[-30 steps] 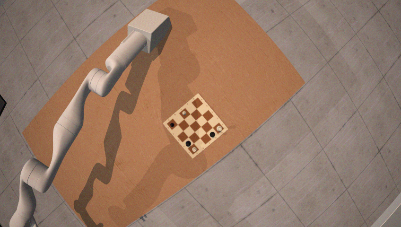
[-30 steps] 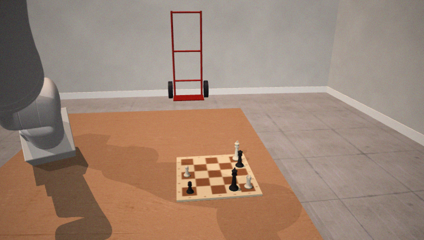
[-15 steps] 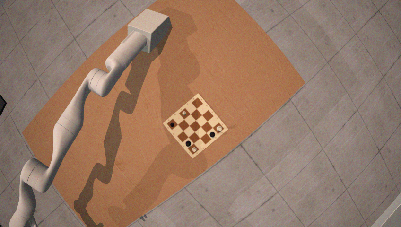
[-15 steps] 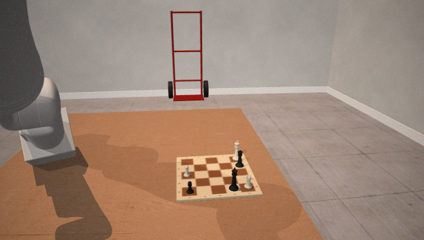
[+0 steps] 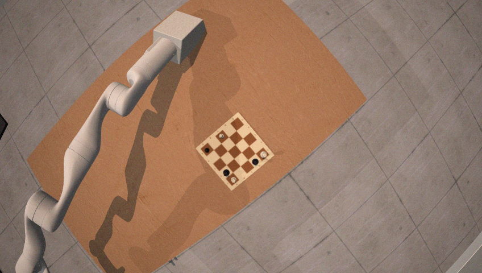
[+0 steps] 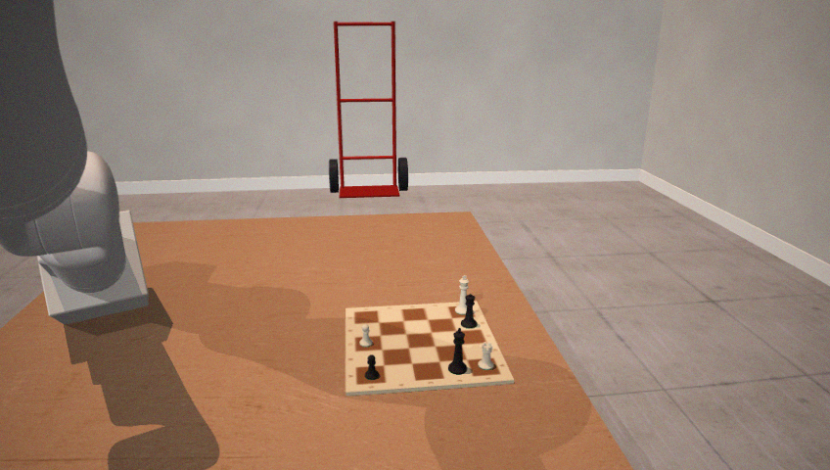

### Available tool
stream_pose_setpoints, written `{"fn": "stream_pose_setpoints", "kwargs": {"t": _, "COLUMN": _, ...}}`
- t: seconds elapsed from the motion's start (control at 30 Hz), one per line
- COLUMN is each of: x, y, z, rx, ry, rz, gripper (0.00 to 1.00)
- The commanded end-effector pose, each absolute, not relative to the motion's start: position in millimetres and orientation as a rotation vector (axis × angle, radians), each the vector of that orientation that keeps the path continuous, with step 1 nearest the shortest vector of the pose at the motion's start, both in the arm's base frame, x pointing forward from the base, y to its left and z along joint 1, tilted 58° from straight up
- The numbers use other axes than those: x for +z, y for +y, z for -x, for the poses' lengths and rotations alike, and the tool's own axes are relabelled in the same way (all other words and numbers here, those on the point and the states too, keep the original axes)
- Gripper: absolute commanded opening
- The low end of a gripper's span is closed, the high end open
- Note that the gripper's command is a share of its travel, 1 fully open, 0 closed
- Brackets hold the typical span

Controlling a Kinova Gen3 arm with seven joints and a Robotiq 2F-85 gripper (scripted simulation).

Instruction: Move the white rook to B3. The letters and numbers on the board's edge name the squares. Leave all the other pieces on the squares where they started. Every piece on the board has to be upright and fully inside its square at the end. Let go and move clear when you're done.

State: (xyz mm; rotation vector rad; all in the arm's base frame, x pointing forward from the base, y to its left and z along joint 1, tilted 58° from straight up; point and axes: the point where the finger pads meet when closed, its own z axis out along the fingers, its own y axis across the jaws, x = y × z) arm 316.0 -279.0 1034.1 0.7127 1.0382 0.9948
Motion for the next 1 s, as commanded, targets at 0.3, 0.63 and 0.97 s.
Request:
{"fn": "stream_pose_setpoints", "kwargs": {"t": 0.3, "x": 958.3, "y": -308.5, "z": -362.4, "rx": 1.053, "ry": 1.102, "rz": -0.93, "gripper": 1.0}}
{"fn": "stream_pose_setpoints", "kwargs": {"t": 0.63, "x": 859.3, "y": -321.6, "z": -409.9, "rx": 1.082, "ry": 1.204, "rz": -1.174, "gripper": 1.0}}
{"fn": "stream_pose_setpoints", "kwargs": {"t": 0.97, "x": 699.3, "y": -301.0, "z": -456.8, "rx": 1.036, "ry": 1.416, "rz": -1.509, "gripper": 1.0}}
